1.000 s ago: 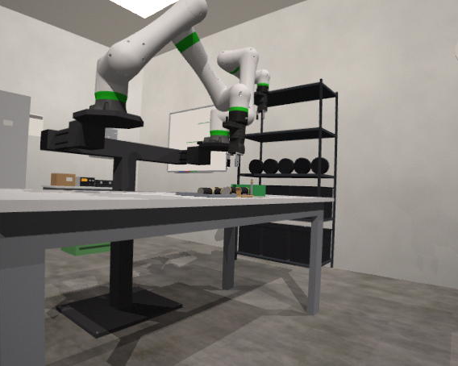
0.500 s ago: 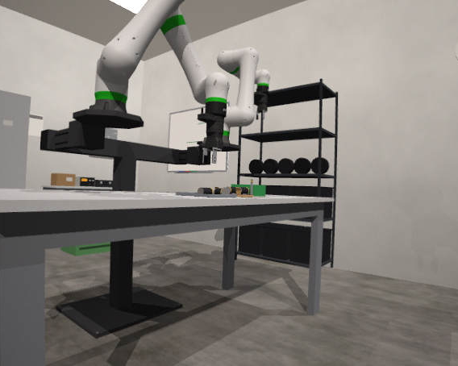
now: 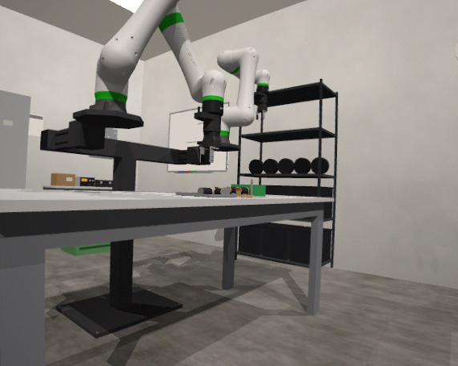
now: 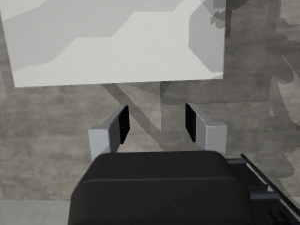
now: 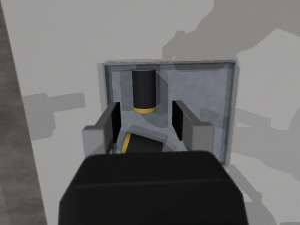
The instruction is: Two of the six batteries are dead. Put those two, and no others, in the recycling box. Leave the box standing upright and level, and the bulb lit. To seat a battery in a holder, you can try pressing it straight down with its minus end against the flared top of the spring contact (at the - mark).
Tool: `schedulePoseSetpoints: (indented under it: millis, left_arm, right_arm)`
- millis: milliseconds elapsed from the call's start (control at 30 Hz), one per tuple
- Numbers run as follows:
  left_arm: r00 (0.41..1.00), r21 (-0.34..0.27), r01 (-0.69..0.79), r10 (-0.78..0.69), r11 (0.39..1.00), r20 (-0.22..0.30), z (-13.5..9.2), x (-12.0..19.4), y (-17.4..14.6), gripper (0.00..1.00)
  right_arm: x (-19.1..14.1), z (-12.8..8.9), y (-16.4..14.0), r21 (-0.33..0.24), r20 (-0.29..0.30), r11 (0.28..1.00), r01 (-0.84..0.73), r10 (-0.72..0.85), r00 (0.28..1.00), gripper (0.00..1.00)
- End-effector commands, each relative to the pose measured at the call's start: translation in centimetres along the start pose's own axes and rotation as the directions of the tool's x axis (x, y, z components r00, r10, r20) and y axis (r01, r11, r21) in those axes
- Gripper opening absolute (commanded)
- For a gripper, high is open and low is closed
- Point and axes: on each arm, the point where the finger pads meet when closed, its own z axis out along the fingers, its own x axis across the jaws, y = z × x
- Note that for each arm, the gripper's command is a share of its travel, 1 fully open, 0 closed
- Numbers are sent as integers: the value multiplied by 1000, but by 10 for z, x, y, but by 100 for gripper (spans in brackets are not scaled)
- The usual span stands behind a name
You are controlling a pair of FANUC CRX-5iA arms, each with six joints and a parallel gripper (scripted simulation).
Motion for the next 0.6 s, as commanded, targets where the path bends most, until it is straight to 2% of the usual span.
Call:
schedulePoseSetpoints:
  millis: [0, 467, 567]
  left_arm:
    - [1000, -2, 0, 0, 1000, 0, -1, 0, 0, 100]
    - [1000, -2, 0, 0, 1000, 0, -1, 0, 0, 100]
    - [1000, -2, 0, 0, 1000, 0, -1, 0, 0, 100]
  right_arm:
    - [-1, -1, 1, -1, 1, 1000, 1, -1, 1000, 90]
    - [-1, 0, 1, -1, 1, 1000, 1, -1, 1000, 90]
    - [-1, 17, 1, -1, 1, 1000, 1, -1, 1000, 90]
